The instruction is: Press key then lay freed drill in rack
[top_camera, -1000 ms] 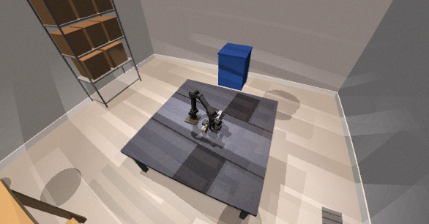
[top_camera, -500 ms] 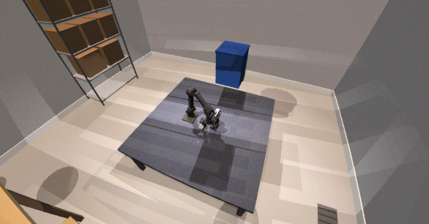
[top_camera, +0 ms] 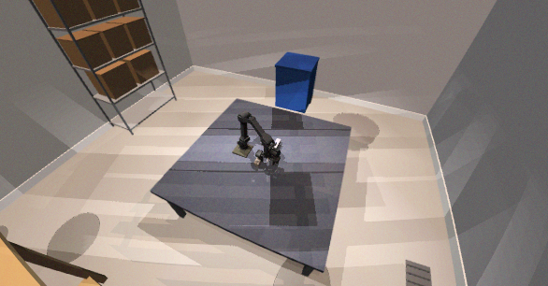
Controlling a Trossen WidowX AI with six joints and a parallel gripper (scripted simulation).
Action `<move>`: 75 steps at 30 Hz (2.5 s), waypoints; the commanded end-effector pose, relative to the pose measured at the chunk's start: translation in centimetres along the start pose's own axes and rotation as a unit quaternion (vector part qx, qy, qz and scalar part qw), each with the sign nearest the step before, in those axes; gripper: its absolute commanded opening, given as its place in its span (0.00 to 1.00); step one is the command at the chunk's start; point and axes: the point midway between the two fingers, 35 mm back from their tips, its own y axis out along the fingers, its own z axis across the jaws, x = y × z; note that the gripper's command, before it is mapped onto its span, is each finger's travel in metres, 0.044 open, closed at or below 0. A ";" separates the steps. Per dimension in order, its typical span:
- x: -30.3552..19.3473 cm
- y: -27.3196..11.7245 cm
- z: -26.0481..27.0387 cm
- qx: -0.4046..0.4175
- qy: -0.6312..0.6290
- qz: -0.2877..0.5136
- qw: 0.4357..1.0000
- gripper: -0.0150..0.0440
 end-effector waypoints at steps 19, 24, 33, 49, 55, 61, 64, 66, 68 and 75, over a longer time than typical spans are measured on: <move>0.7 0.2 0.0 -0.001 0.000 -0.001 1.000 0.73; 0.7 0.2 0.0 -0.001 0.000 -0.001 1.000 0.51; 0.7 0.2 0.0 -0.001 0.000 -0.001 1.000 0.25; 0.7 -0.1 0.1 0.000 0.002 0.000 1.000 0.25; 0.2 0.0 0.1 0.000 0.002 0.001 1.000 0.25; -0.4 0.0 0.1 0.000 0.002 0.001 1.000 0.25; -0.7 -0.1 0.1 0.000 0.002 0.001 1.000 0.25; -1.0 -0.1 0.0 0.000 0.002 0.001 1.000 0.25; -1.3 -0.1 0.0 0.000 0.002 0.001 1.000 0.25; -2.4 -0.2 0.0 0.000 0.002 0.002 1.000 0.25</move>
